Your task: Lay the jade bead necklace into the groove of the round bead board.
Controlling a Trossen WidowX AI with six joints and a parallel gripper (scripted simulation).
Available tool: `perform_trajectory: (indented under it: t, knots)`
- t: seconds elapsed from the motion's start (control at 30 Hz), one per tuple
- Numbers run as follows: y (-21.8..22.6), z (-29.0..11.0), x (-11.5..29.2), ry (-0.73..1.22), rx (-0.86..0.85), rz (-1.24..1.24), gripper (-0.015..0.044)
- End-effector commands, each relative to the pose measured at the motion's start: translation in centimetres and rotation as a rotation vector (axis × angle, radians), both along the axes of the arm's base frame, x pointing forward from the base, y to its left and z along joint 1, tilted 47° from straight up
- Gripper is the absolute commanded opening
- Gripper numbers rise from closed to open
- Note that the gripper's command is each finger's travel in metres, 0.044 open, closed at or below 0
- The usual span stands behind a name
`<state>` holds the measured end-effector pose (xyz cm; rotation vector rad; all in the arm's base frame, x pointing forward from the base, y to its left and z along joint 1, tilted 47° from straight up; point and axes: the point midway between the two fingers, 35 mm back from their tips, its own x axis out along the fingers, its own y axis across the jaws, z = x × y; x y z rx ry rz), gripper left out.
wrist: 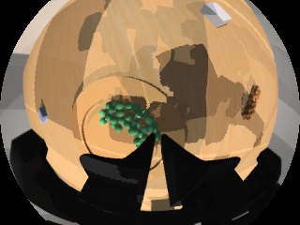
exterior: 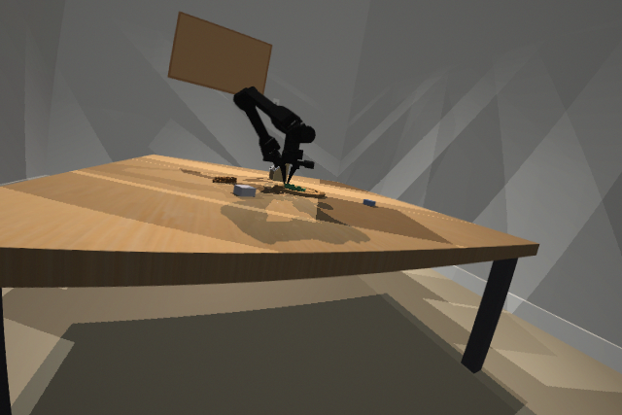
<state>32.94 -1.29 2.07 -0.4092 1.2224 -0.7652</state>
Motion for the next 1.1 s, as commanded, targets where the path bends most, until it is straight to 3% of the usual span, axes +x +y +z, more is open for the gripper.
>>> perform_trajectory:
  t: [0.0,0.27,0.83,1.07]
  knots:
    - [-0.8,-0.4,-0.5,0.024,-0.01,-0.013,0.0]
    - [-0.8,-0.4,-0.5,0.024,-0.01,-0.013,0.0]
    - [0.0,0.1,-0.2,0.012,-0.004,-0.002,0.044]
    - [0.6,0.6,-0.3,0.024,-0.009,-0.013,0.044]
